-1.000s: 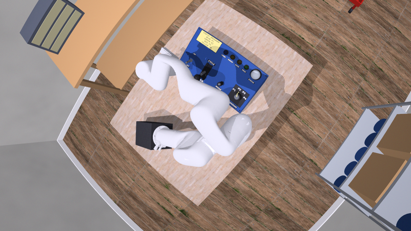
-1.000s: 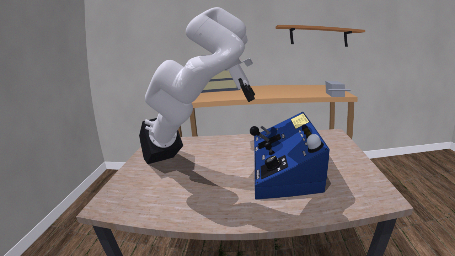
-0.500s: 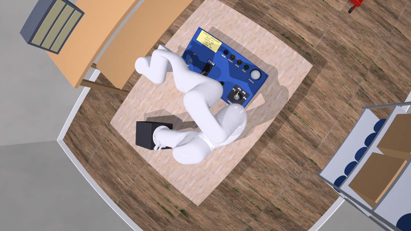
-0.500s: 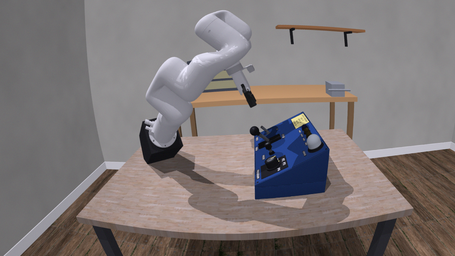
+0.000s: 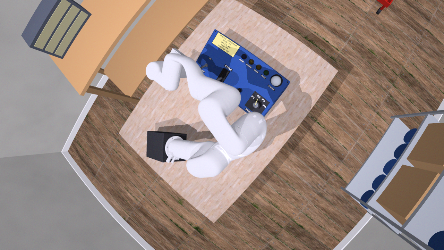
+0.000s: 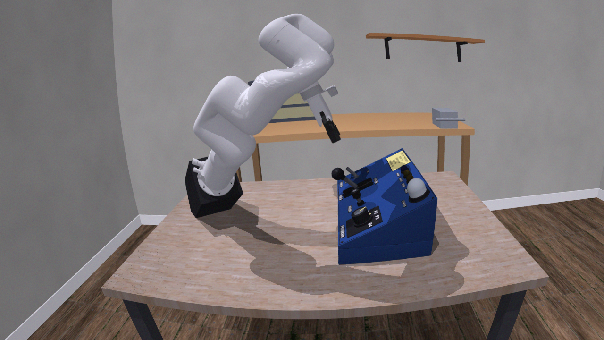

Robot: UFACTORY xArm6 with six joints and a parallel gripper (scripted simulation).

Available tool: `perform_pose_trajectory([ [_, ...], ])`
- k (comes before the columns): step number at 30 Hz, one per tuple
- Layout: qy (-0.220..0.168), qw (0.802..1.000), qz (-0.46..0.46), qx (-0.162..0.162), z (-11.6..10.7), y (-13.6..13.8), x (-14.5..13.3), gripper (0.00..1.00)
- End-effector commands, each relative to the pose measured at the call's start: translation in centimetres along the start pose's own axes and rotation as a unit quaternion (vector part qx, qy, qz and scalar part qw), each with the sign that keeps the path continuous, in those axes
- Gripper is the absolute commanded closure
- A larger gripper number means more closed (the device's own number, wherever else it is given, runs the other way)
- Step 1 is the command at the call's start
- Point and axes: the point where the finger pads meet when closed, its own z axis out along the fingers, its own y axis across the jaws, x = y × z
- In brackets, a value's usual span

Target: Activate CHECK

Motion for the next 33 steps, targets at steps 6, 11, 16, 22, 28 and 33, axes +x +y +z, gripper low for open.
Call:
perform_pose_trajectory([
  [6, 0.000, 1.000, 0.001, 0.001, -0.1, -0.1, 0.1, 0.24],
  [11, 0.000, 1.000, 0.001, 0.001, -0.1, -0.1, 0.1, 0.24],
  [16, 0.000, 1.000, 0.001, 0.001, -0.1, -0.1, -1.0, 0.24],
  [22, 0.000, 1.000, 0.001, 0.001, -0.1, -0.1, -5.0, 0.24],
  [28, 0.000, 1.000, 0.001, 0.001, -0.1, -0.1, -5.1, 1.00],
  [33, 0.000, 1.000, 0.001, 0.001, -0.1, -0.1, -5.1, 1.00],
])
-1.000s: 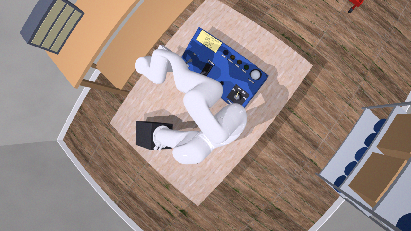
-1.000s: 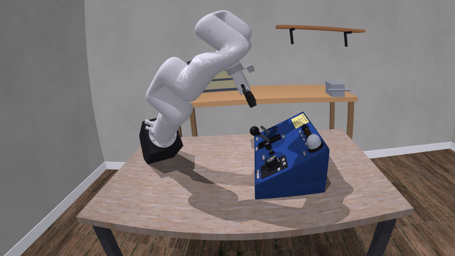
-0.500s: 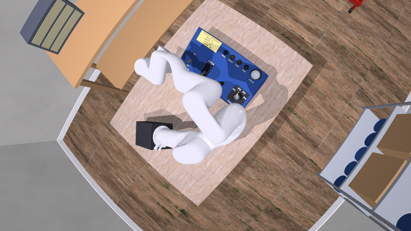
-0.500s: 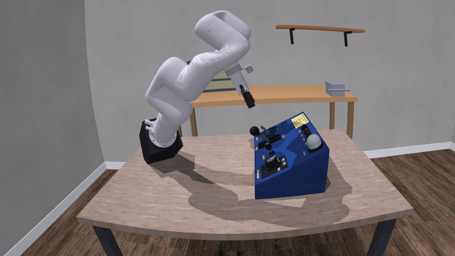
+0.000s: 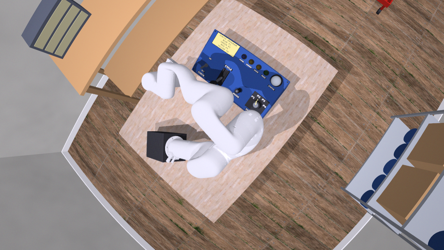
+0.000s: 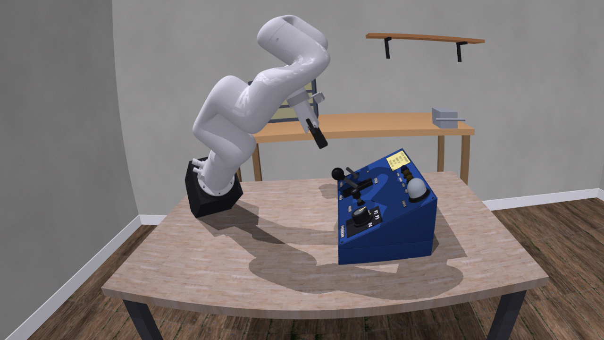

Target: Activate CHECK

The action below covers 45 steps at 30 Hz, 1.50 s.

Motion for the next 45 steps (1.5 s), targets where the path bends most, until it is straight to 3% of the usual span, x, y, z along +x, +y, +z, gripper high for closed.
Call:
perform_pose_trajectory([
  [1, 0.000, 1.000, 0.001, 0.001, -0.1, -0.1, 0.1, 1.00],
  [31, 0.000, 1.000, 0.001, 0.001, 0.0, -0.1, 0.1, 1.00],
  [45, 0.000, 1.000, 0.001, 0.001, 1.9, -0.1, 0.1, 1.00],
])
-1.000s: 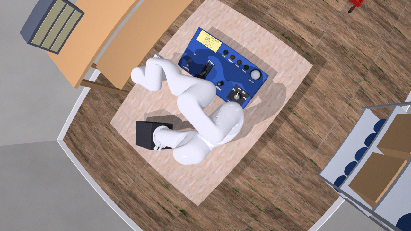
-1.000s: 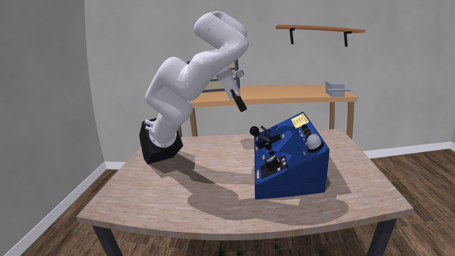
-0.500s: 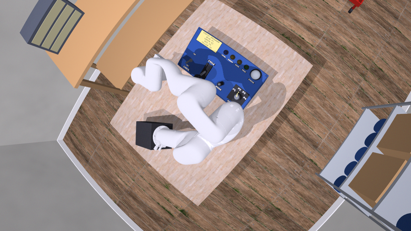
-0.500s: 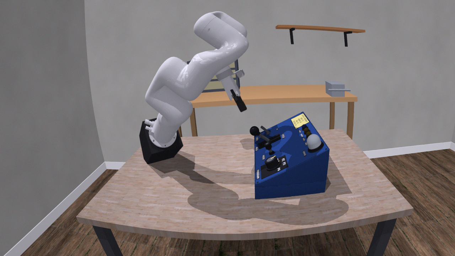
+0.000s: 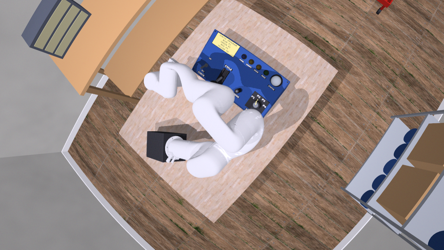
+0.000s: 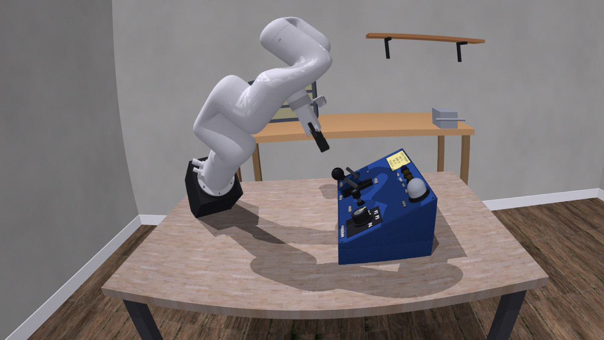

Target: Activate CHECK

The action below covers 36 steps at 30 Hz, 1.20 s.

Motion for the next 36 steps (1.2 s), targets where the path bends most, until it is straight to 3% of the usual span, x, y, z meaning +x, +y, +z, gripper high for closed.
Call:
perform_pose_trajectory([
  [1, 0.000, 1.000, 0.001, 0.001, 0.8, -0.1, 0.1, 1.00],
  [26, 0.000, 1.000, 0.001, 0.001, 8.4, -0.1, 0.1, 1.00],
  [36, 0.000, 1.000, 0.001, 0.001, 9.9, -0.1, 0.1, 1.00],
])
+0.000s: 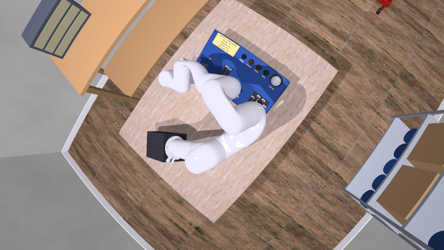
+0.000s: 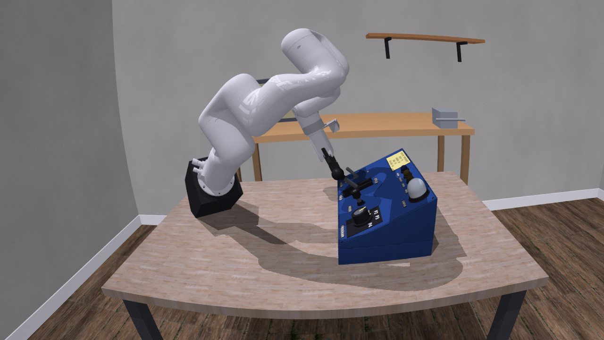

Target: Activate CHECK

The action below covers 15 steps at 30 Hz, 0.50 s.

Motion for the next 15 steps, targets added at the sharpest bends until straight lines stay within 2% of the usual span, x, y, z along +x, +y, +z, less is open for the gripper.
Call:
perform_pose_trajectory([
  [1, 0.001, 1.000, 0.001, 0.001, 0.42, -0.07, 0.10, 1.00],
  [15, 0.001, 1.000, 0.001, 0.001, 0.72, -0.07, 0.10, 1.00],
])
